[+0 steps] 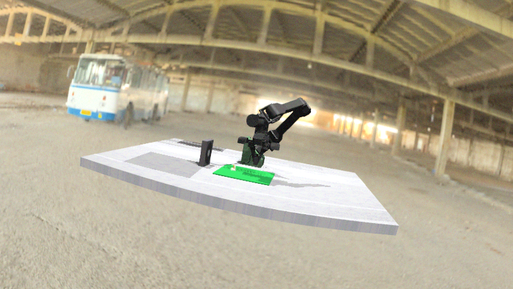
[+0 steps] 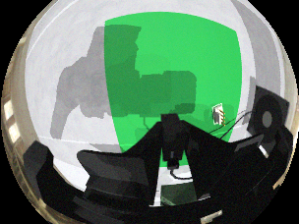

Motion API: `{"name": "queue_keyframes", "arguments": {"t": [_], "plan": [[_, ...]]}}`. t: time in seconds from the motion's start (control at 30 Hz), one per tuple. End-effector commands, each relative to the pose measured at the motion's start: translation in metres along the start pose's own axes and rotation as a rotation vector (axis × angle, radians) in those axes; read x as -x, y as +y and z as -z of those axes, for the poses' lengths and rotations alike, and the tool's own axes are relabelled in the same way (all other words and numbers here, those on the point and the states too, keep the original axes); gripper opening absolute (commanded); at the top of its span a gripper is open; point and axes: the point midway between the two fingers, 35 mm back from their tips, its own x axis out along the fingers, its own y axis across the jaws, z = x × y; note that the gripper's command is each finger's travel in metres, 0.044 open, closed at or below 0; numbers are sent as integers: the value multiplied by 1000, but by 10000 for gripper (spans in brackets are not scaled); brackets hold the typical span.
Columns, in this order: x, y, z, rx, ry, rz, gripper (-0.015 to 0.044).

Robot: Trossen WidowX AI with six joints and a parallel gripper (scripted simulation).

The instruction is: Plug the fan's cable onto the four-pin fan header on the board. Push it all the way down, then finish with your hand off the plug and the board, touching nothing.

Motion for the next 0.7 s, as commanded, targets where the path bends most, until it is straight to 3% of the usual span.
{"name": "queue_keyframes", "arguments": {"t": [0.0, 0.3, 0.67], "plan": [[3, -6, 1, 23, 4, 4, 0], [3, -92, 17, 303, 6, 8, 0], [2, -98, 19, 324, 6, 7, 0]]}}
